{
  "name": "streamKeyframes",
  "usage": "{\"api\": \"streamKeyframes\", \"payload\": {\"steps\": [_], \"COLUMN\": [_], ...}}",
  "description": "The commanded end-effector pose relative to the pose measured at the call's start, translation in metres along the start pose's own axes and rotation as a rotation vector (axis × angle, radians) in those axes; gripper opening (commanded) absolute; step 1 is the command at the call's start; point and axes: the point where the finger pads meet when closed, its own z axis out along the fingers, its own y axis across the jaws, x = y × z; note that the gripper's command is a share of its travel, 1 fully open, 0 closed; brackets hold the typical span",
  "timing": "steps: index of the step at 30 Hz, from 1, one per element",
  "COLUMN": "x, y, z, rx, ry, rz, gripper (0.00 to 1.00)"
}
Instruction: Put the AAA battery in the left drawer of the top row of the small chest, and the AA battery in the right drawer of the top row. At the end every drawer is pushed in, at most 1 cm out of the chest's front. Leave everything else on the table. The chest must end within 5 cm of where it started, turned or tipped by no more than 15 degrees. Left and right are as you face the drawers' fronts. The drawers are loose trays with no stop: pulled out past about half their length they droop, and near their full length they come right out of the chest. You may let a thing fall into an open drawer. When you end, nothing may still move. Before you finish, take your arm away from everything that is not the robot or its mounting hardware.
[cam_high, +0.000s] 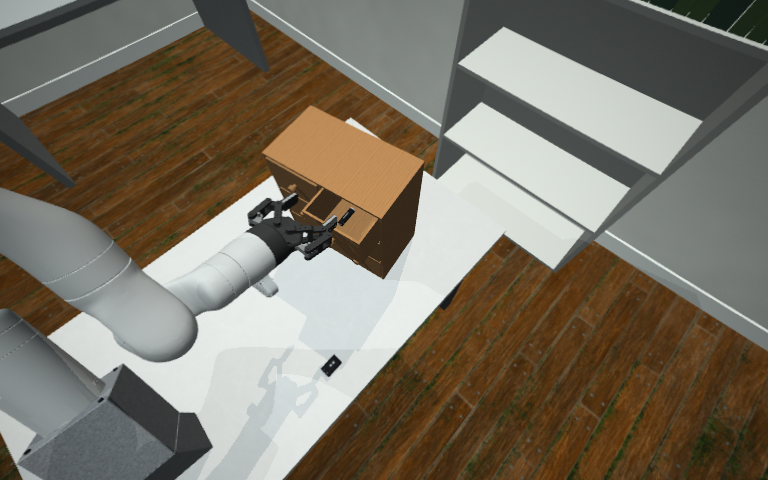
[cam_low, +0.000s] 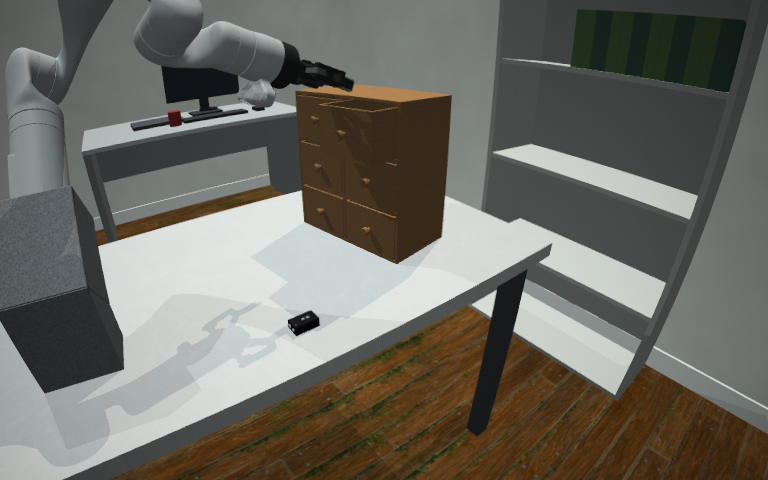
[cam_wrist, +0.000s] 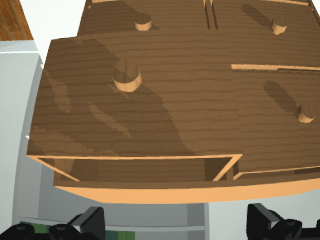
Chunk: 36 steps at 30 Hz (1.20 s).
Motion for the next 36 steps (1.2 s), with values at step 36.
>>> {"api": "streamKeyframes", "payload": {"steps": [36], "x": [0.035], "y": [-0.002], "z": [-0.125], "rx": [0.009], "ry": [-0.005], "rz": [0.005], "gripper": [1.00]}}
